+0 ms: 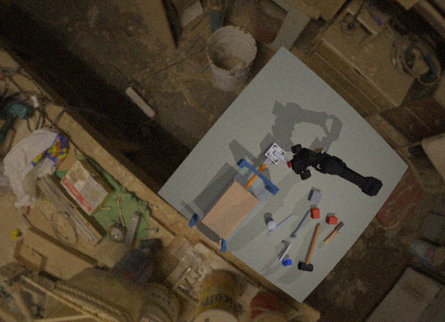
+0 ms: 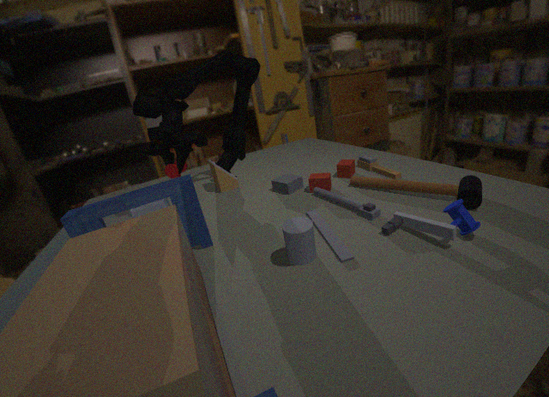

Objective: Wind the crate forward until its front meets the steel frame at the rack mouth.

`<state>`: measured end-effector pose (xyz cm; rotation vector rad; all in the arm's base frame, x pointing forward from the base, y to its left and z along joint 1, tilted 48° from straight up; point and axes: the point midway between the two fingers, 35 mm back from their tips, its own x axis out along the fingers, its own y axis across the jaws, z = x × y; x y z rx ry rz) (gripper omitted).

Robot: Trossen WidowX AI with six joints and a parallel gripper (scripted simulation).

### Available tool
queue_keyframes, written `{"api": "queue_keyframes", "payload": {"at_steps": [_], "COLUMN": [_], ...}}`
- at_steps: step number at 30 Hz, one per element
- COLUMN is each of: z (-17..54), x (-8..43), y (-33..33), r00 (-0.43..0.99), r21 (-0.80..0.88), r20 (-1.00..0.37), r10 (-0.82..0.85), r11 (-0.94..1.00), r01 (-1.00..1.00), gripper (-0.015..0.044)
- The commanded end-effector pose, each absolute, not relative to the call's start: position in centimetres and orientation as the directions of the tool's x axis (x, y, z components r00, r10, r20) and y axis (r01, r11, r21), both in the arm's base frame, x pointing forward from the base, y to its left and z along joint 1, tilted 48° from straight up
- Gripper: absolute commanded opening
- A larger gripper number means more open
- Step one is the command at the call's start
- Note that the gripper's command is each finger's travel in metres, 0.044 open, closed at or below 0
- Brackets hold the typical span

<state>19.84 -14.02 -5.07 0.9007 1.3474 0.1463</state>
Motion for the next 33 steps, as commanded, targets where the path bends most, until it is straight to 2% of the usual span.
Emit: {"api": "queue_keyframes", "payload": {"at_steps": [1,33], "z": [-5.7,-7.4], "x": [18.1,14.4], "y": [-14.3,-16.8], "r00": [0.229,0.227], "r21": [0.605,0.602], "r20": [-0.792,-0.794], "r10": [0.566,0.564], "r11": [0.677,0.679], "r01": [0.418,0.42], "gripper": [0.0,0.0]}}
